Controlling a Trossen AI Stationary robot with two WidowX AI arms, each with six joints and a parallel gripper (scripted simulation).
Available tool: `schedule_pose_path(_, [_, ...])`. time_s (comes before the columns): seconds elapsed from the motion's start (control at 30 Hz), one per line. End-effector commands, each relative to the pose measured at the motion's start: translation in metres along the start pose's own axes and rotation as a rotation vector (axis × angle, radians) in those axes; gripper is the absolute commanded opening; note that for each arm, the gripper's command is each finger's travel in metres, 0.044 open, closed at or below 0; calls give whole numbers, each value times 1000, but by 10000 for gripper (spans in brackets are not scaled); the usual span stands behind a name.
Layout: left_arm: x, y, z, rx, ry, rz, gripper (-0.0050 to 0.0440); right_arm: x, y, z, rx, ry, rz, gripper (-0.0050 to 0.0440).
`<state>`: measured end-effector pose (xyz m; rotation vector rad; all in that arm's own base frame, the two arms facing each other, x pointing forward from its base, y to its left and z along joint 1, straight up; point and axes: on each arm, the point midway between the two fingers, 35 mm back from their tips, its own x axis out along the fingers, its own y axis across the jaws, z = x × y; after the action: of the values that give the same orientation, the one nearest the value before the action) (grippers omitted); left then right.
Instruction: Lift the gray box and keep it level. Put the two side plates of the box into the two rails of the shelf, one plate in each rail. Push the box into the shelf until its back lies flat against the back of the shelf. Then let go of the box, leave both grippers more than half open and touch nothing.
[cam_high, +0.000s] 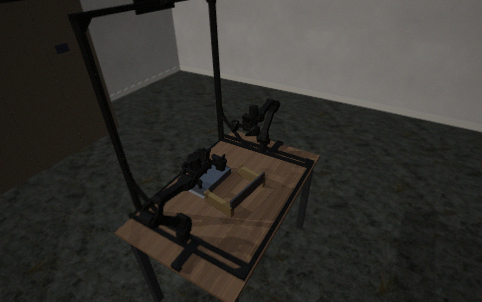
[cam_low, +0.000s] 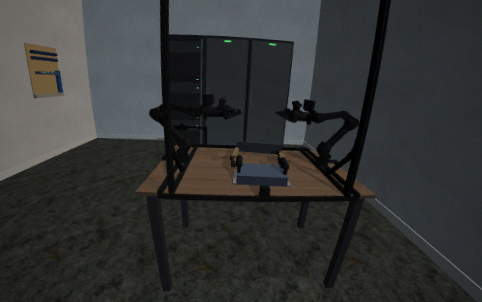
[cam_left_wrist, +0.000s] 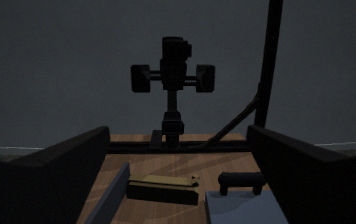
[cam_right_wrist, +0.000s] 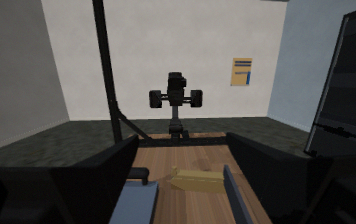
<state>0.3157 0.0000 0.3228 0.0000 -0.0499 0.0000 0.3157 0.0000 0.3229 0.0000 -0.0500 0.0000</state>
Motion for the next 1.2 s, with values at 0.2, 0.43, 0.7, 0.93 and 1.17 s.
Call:
schedule_pose_path(0.2, [0,0,0,0,0,0,440,0,0,0,0,0,0,440])
schedule_pose_path(0.43, [0,0,0,0,0,0,440,0,0,0,0,0,0,440])
schedule_pose_path(0.7, [3,-2,-2,-30,20,-5,380,3,2,-2,33,21,5,380])
schedule_pose_path(0.93, [25,-22,-23,-297,215,-20,380,24,26,-25,326,222,22,380])
schedule_pose_path(1.17, [43,-48,-49,-571,438,28,380,38,55,-52,608,452,-30,380])
